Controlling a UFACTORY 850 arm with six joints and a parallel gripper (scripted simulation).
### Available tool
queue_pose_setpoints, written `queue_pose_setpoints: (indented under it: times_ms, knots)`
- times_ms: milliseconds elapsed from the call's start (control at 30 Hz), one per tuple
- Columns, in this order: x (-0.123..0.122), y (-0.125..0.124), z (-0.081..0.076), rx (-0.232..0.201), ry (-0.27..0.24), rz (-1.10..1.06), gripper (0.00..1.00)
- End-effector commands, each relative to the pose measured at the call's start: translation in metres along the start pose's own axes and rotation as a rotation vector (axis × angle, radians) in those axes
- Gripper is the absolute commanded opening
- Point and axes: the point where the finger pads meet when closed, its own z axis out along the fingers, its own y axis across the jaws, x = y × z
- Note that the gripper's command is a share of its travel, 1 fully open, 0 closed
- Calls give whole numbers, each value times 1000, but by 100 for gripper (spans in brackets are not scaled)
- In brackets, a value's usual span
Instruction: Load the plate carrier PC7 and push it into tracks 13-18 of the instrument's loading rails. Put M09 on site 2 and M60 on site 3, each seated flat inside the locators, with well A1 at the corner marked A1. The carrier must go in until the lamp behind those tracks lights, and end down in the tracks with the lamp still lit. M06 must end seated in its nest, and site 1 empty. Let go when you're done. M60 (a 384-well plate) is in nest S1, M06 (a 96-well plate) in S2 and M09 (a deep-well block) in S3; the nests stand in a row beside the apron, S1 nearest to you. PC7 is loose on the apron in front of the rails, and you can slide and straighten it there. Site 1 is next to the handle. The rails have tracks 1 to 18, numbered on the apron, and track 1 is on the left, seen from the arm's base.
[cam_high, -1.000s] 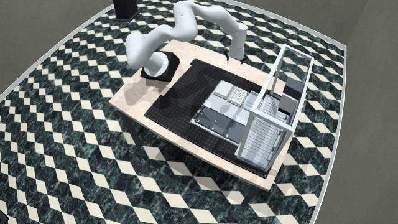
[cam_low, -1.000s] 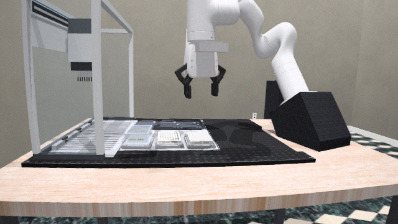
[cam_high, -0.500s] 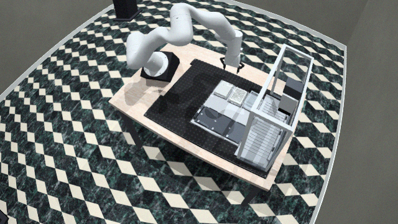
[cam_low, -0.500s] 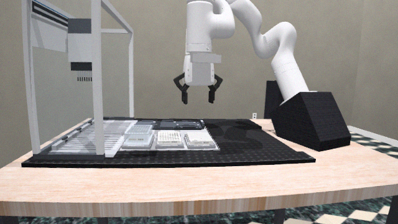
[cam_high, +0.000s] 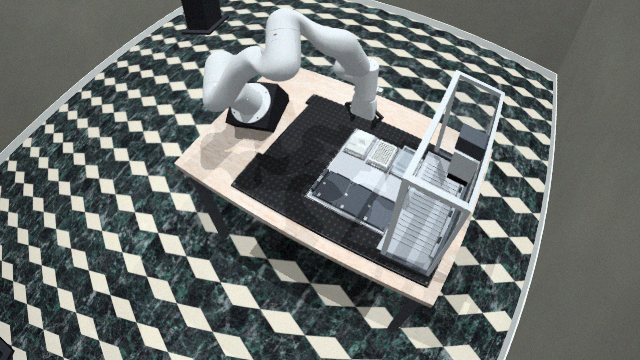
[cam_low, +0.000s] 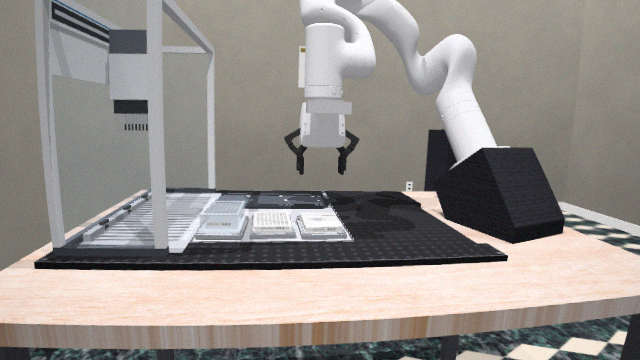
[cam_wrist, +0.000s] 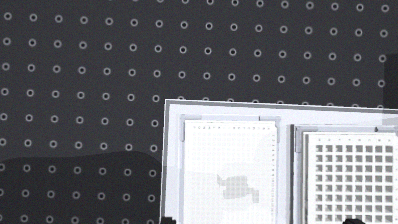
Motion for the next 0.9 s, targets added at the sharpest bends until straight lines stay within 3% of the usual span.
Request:
queue_pose_setpoints:
  times_ms: [0, 367, 867]
  knots:
    - [-3, 0, 1, -7, 4, 6, 100]
    - [-3, -1, 1, -7, 4, 6, 100]
    - [-3, 0, 23, -7, 4, 6, 100]
